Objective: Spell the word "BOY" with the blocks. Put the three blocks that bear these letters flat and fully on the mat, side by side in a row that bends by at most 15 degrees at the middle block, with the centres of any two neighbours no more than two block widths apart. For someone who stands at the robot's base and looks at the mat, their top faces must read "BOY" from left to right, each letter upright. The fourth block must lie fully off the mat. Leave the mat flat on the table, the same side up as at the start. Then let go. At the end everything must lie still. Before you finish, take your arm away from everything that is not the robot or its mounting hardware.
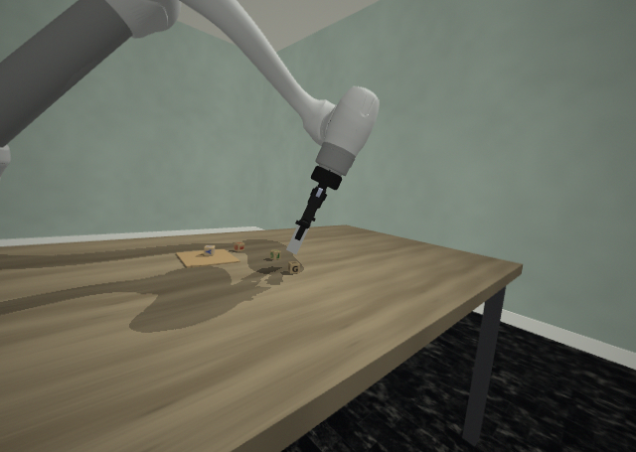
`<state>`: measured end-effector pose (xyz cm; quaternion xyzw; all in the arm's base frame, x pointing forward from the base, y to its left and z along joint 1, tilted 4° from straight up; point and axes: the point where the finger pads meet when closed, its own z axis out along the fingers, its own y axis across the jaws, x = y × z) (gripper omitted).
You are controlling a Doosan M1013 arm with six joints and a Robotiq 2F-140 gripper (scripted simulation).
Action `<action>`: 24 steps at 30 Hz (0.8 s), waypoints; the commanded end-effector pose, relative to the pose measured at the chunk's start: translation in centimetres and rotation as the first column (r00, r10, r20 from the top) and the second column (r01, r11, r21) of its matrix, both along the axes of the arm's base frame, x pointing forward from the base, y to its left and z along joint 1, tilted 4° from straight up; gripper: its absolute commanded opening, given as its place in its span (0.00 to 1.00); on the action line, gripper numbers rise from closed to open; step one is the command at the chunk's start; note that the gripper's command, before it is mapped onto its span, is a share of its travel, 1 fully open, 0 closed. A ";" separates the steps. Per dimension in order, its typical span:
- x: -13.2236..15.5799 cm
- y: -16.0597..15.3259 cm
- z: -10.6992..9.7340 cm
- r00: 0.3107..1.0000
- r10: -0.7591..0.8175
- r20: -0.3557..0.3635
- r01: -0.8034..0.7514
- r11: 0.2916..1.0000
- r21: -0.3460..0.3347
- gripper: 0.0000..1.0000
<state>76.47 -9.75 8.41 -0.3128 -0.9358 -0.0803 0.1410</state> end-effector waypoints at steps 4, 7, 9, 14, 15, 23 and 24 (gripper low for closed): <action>0.3 -0.3 0.0 1.000 0.002 0.003 -0.002 1.000 0.003 1.00; 0.3 -0.3 0.0 1.000 0.002 0.003 -0.002 1.000 0.003 1.00; 0.3 -0.3 0.0 1.000 0.002 0.003 -0.002 1.000 0.003 1.00; 0.3 -0.3 0.0 1.000 0.002 0.003 -0.002 1.000 0.003 1.00; 0.3 -0.3 0.0 1.000 0.002 0.003 -0.002 1.000 0.003 1.00; -0.5 1.3 0.5 1.000 0.008 0.012 -0.007 1.000 -0.014 1.00; -1.2 2.7 1.1 1.000 0.016 0.025 -0.016 0.999 -0.030 1.00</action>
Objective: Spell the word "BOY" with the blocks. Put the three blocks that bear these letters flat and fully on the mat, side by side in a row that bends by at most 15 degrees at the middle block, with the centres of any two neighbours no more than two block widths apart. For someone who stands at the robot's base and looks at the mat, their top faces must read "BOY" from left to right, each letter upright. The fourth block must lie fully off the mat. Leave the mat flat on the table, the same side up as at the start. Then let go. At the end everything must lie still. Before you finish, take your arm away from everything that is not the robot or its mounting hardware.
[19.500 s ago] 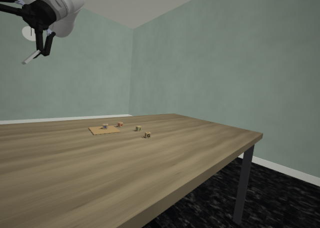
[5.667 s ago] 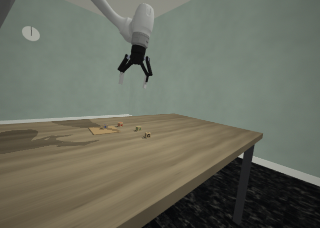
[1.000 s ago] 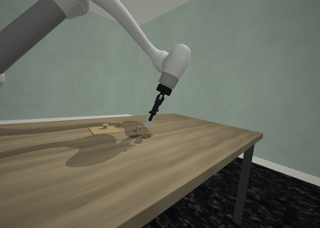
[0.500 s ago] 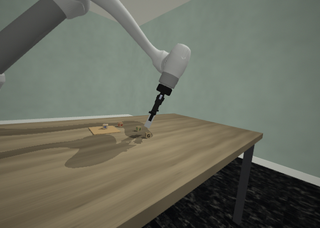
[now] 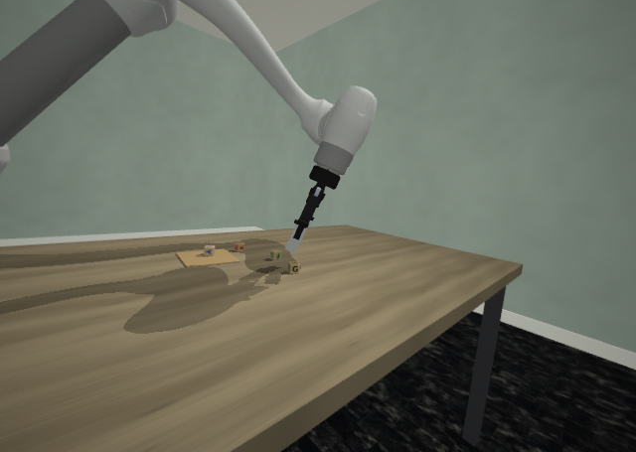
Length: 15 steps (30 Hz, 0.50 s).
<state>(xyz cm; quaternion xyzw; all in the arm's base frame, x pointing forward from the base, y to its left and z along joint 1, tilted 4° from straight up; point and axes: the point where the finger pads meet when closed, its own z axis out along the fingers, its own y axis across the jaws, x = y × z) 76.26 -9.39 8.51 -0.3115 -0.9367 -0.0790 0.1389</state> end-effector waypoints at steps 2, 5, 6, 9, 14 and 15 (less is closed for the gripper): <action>-2.7 5.5 2.2 0.998 0.035 0.054 -0.032 0.998 -0.061 1.00; -4.5 8.3 3.2 0.995 0.057 0.086 -0.049 0.995 -0.091 1.00; -5.1 9.2 3.6 0.993 0.064 0.097 -0.054 0.993 -0.101 1.00; -6.5 11.0 4.2 0.989 0.080 0.120 -0.066 0.991 -0.120 1.00; -10.6 15.6 5.7 0.974 0.125 0.186 -0.095 0.982 -0.165 1.00; -11.4 16.4 5.9 0.971 0.134 0.199 -0.100 0.980 -0.173 1.00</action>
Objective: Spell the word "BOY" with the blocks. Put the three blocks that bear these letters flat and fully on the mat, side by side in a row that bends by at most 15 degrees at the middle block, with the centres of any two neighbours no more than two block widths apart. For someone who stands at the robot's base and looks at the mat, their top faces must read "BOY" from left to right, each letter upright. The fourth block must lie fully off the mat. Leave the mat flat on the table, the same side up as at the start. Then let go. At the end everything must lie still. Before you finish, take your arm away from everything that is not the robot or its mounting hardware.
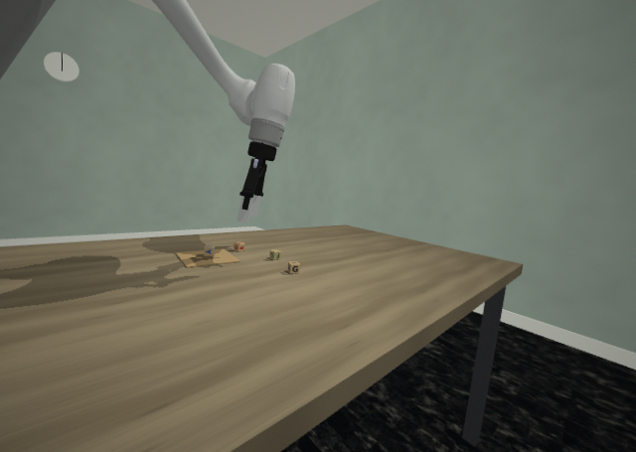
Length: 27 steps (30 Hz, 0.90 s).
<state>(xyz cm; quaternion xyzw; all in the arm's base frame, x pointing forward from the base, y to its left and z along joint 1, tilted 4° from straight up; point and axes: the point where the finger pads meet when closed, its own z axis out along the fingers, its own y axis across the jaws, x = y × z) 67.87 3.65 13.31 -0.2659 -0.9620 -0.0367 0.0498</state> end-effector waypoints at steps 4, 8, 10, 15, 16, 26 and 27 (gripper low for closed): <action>-6.5 6.4 2.0 0.992 0.056 0.114 -0.050 0.997 -0.059 1.00; -8.3 7.7 2.3 0.987 0.074 0.143 -0.065 0.996 -0.069 1.00; -8.3 7.7 2.3 0.987 0.074 0.143 -0.065 0.996 -0.069 1.00; -8.3 7.7 2.3 0.987 0.074 0.143 -0.065 0.996 -0.069 1.00; -8.3 7.7 2.3 0.987 0.074 0.143 -0.065 0.996 -0.069 1.00; -8.3 7.7 2.2 0.988 0.058 0.143 -0.048 0.997 -0.068 1.00; -8.3 7.7 2.2 0.989 0.038 0.142 -0.028 0.997 -0.066 1.00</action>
